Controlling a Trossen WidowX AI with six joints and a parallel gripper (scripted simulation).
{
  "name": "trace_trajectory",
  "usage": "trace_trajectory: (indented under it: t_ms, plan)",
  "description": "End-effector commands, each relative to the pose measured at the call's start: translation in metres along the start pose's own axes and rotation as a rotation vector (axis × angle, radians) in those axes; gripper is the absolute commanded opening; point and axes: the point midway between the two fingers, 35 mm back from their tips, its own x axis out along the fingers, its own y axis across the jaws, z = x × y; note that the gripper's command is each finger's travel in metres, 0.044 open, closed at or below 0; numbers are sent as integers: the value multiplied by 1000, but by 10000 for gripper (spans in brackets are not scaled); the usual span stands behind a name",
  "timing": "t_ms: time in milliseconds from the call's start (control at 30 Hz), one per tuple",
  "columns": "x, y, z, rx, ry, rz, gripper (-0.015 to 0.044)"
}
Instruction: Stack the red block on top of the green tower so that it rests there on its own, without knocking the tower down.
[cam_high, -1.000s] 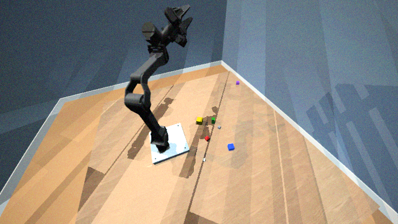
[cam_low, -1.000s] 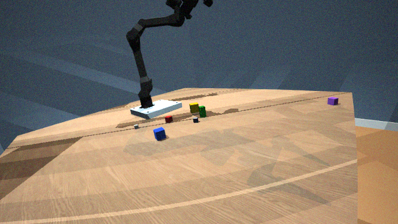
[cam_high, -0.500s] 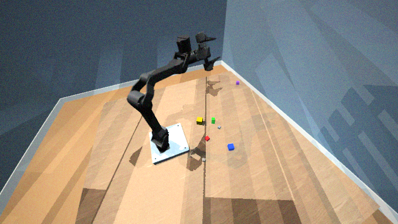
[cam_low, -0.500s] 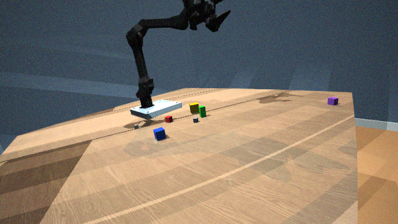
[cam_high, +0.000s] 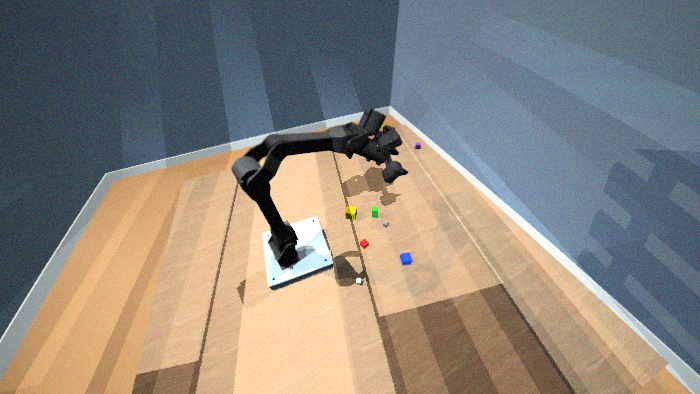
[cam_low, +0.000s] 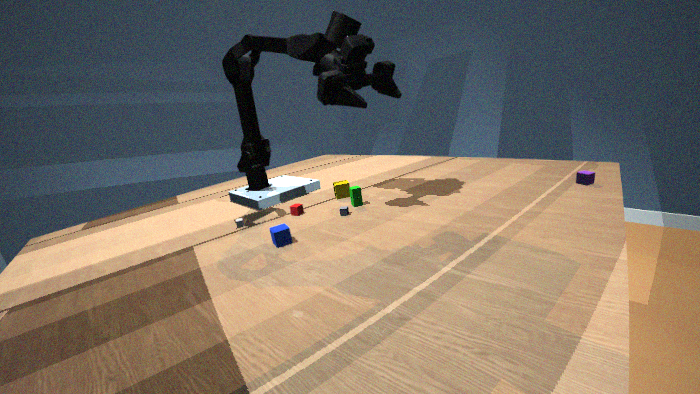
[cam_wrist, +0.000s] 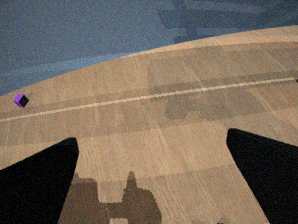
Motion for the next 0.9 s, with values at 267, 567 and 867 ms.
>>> trace_trajectory:
  t_ms: [267, 567, 867]
  plan:
    - [-2, -125, -117, -421, 623, -54, 440]
    - [-42, -169, -177, -515, 961, 104, 440]
    - [-34, -172, -193, -514, 961, 104, 440]
